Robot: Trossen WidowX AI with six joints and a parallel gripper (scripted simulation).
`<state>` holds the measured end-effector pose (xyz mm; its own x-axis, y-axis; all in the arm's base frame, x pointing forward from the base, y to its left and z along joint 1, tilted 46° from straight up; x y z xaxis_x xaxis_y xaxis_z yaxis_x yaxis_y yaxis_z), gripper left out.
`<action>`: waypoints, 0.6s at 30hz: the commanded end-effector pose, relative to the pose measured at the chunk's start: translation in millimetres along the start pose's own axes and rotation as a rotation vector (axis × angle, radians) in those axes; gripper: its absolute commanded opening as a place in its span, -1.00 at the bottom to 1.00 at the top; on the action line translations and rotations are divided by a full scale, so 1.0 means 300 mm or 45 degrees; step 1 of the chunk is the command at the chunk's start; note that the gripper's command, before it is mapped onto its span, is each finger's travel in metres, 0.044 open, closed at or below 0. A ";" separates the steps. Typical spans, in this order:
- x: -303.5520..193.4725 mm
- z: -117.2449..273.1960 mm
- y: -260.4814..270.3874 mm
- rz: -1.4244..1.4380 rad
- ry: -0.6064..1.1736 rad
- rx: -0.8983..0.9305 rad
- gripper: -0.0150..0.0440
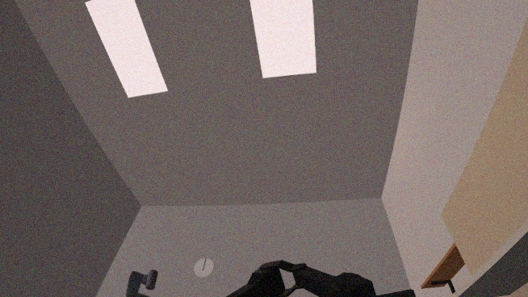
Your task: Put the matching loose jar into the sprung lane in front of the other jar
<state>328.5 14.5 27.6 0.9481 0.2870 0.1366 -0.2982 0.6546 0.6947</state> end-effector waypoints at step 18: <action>-0.001 0.008 -0.001 0.006 -0.003 0.002 0.49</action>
<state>328.4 14.1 27.6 0.9474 0.2880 0.1393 -0.3008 0.6537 0.6944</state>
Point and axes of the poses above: the point midway between the two fingers, 35 mm back from their tips, its own z axis back along the fingers, its own y axis across the jaws, x = y × z, the point moved 9 cm from there along z, back along the fingers, and after that the axes turned 8 degrees about z, right-handed, at the moved point
